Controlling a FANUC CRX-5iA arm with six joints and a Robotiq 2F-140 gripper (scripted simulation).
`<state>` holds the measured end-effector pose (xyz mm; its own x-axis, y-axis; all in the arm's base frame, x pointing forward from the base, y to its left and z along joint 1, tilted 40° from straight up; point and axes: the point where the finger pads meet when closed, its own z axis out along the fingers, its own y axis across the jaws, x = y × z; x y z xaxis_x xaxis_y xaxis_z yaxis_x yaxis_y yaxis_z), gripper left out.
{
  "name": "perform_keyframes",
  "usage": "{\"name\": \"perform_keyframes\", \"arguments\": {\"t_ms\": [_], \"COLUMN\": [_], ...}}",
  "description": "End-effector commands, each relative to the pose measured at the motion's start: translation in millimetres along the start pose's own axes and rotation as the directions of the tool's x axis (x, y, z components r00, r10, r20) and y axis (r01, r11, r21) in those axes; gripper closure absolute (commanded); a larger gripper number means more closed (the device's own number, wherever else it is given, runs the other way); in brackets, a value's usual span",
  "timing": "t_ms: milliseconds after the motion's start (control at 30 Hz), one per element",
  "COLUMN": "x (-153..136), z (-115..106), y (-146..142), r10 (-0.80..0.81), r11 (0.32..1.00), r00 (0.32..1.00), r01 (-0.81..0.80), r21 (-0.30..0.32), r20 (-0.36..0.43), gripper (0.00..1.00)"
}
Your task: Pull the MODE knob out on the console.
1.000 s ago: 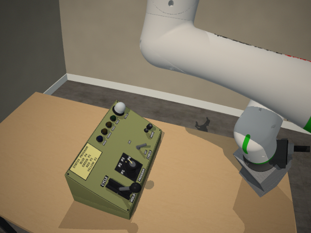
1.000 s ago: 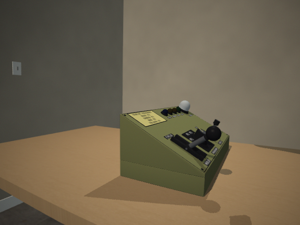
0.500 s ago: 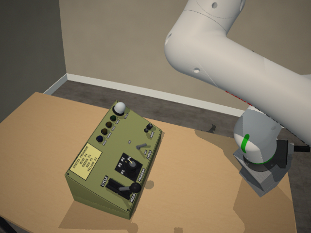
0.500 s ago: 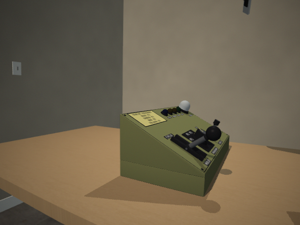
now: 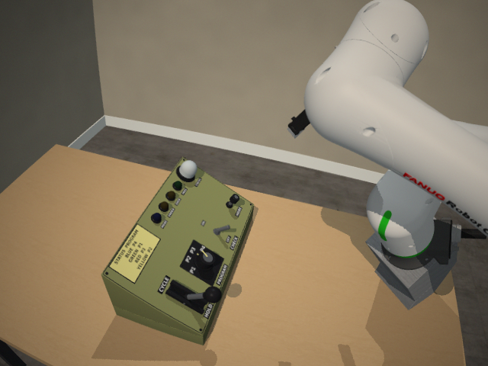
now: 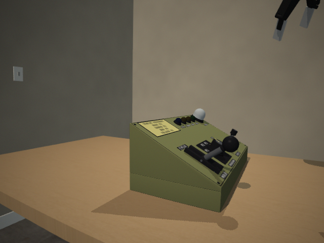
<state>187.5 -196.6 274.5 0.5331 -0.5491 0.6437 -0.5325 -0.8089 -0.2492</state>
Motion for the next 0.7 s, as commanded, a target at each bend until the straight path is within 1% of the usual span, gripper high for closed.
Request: {"name": "perform_keyframes", "arguments": {"t_ms": [0,67,100,433,467,633,667], "x": [-28.6,-28.6,-43.0,-43.0,-55.7,-55.7,-66.9], "z": [4.9,4.9,8.6,8.6,11.0,11.0,12.3], "y": [-32.0,-32.0,-53.1,-53.1,-73.9,-73.9,-94.0], "r10": [-0.015,-0.015,-0.032,-0.032,-0.049,-0.049,-0.067], "r11": [0.994,0.994,0.985,0.985,0.973,0.973,0.957], "r00": [1.000,1.000,0.999,0.999,0.999,0.999,0.998], "r01": [0.014,0.014,0.028,0.028,0.044,0.044,0.061], "r21": [0.104,0.104,0.168,0.168,0.228,0.228,0.284], "r20": [0.015,0.015,0.017,0.017,0.016,0.016,0.010], "gripper": [0.00,0.00,0.00,0.00,0.00,0.00,0.00]}}
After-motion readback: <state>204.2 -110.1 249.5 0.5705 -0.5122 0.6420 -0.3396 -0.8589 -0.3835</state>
